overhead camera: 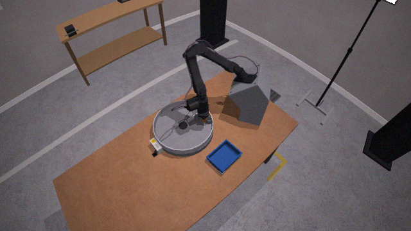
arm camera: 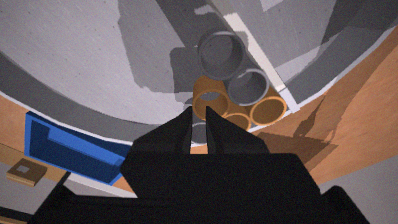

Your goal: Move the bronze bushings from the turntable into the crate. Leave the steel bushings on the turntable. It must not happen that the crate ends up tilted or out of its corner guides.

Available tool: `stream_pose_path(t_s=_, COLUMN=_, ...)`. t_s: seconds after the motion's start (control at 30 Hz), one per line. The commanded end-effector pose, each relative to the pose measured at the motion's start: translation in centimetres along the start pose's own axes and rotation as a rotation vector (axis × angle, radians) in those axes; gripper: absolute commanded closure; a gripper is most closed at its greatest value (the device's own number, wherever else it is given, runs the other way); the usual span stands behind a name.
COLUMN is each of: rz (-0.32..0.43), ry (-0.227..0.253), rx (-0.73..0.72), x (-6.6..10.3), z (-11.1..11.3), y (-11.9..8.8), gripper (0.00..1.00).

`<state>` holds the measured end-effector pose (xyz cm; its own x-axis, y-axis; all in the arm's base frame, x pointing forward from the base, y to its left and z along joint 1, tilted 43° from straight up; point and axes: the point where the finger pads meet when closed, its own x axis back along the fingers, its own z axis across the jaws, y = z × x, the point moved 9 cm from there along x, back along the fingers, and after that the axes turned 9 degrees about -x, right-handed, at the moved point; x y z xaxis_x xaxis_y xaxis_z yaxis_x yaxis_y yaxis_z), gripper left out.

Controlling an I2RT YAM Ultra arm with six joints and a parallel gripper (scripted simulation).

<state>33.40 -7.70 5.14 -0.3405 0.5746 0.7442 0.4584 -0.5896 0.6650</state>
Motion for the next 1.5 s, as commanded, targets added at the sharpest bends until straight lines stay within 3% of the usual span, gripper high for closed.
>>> stream_pose_path(t_s=0.0, rz=-0.044, ry=0.043, rx=-0.003, x=1.05, z=0.97, y=0.86, gripper=0.85)
stream_pose_path(t_s=1.47, rz=-0.042, ry=0.038, rx=-0.004, x=1.17, z=1.07, y=1.03, gripper=0.85)
